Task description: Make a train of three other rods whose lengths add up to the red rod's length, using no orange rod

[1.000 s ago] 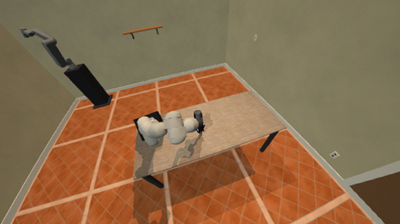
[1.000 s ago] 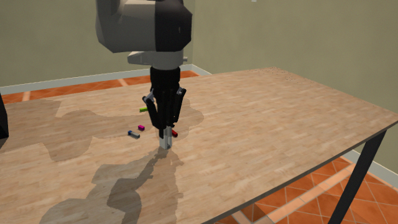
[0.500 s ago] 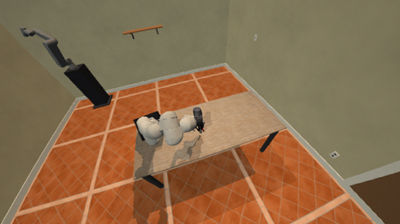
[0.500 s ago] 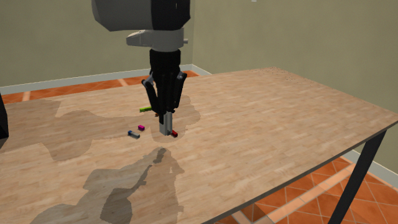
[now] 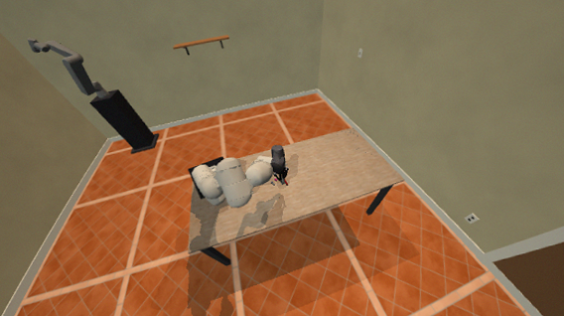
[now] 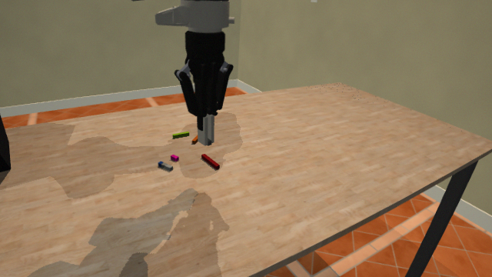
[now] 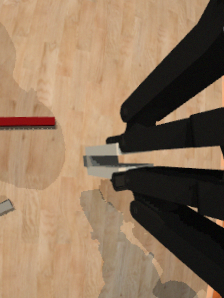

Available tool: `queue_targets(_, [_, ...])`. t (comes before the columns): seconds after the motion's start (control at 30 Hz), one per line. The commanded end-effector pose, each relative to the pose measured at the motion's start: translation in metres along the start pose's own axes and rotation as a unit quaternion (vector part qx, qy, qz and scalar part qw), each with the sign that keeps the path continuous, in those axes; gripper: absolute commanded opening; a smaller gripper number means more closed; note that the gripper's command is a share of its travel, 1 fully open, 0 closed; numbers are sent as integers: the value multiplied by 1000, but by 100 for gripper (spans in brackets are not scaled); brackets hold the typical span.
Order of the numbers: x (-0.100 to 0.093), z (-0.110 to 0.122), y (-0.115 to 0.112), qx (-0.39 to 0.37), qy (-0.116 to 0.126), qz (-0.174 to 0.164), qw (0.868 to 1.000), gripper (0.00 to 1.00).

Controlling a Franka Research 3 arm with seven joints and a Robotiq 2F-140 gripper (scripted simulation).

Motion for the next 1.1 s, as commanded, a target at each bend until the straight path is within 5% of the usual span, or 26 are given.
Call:
queue_targets(0.0, [0,-5,-1,-11,8,-3,1000,3])
queue_targets(0.2, [0,-6,5,-21,8,-3,1000,3])
queue_targets(0.4, [0,-32,68,-139,8,-2,990,3])
queue_targets(1.07, [5,-33,70,-144,8,-2,990,3])
Point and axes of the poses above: the point where the finger pads meet when closed, its own x axis out along the fingers, its own z axis across the jaws, y = z × x, the point moved 3 cm from there along -x, back along the fingers, and after that the axes turned 4 degrees about -x, right-handed, at the moved point
